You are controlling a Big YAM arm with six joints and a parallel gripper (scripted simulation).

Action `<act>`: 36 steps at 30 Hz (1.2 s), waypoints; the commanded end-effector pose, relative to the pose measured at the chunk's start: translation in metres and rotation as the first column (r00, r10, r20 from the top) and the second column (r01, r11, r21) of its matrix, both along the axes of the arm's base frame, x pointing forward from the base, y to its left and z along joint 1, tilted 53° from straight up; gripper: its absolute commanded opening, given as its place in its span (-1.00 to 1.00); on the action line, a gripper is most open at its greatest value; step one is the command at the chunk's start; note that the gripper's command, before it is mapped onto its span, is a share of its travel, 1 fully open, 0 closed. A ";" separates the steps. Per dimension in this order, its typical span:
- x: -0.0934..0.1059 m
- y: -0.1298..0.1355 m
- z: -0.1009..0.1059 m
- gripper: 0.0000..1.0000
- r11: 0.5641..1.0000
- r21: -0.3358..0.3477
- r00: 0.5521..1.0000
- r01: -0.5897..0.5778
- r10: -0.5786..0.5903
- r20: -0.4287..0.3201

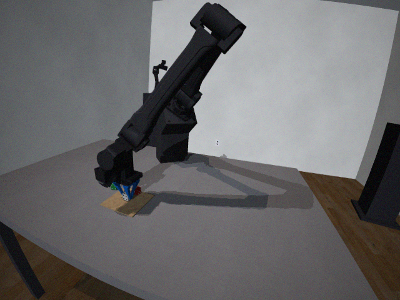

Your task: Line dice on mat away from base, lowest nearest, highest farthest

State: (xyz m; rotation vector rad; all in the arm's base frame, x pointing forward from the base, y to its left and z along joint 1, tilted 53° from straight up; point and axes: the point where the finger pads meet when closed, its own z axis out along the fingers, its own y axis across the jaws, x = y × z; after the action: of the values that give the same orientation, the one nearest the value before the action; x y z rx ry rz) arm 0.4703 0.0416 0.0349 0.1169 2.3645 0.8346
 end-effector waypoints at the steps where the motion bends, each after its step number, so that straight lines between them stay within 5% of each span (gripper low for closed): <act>1: 0.004 -0.005 0.003 -0.60 1.000 0.000 1.000 0.014 -0.014 0.011; 36: 0.003 0.000 0.006 -0.60 1.000 -0.001 1.000 0.007 -0.007 0.019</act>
State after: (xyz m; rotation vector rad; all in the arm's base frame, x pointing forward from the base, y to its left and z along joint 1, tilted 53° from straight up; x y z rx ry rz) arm 0.4703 0.0415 0.0349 0.1187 2.3648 0.8347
